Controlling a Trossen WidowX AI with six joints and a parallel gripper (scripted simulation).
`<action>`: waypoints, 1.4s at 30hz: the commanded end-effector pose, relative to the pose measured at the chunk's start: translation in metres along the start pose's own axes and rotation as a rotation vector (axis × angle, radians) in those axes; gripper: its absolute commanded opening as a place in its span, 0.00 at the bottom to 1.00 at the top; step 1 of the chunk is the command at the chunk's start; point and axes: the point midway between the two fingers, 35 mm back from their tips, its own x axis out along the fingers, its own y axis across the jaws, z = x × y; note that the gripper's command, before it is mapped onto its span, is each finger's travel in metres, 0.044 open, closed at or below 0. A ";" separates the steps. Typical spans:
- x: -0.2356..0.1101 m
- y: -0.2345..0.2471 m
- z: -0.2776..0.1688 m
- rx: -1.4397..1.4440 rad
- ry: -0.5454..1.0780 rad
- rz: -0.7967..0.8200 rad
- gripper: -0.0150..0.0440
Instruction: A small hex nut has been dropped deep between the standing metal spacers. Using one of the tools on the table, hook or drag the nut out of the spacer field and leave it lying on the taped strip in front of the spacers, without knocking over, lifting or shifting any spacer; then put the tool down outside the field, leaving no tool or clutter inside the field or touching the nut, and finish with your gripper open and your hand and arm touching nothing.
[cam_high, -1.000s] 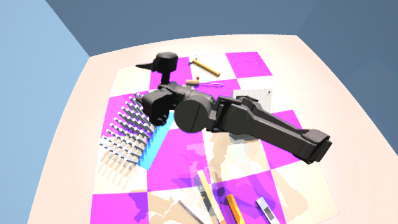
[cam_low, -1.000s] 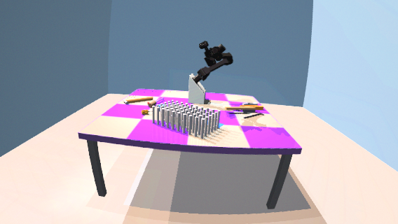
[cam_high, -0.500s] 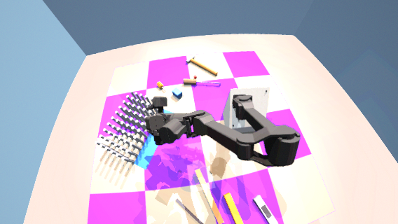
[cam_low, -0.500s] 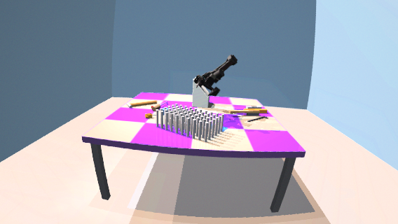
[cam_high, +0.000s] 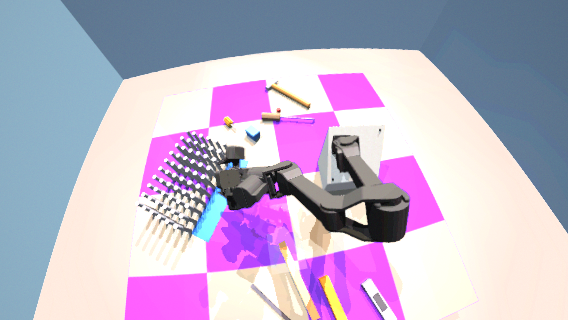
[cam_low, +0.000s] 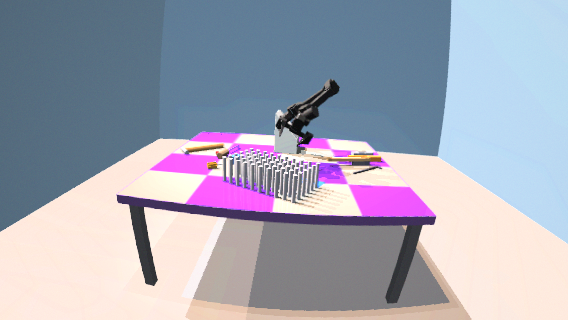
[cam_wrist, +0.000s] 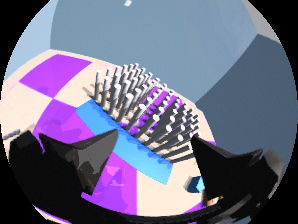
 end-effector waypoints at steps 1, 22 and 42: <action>0.001 0.000 -0.003 0.006 0.006 0.003 1.00; 0.001 0.000 -0.003 0.006 0.006 0.003 1.00; 0.021 -0.218 -0.089 -0.092 0.577 -0.319 1.00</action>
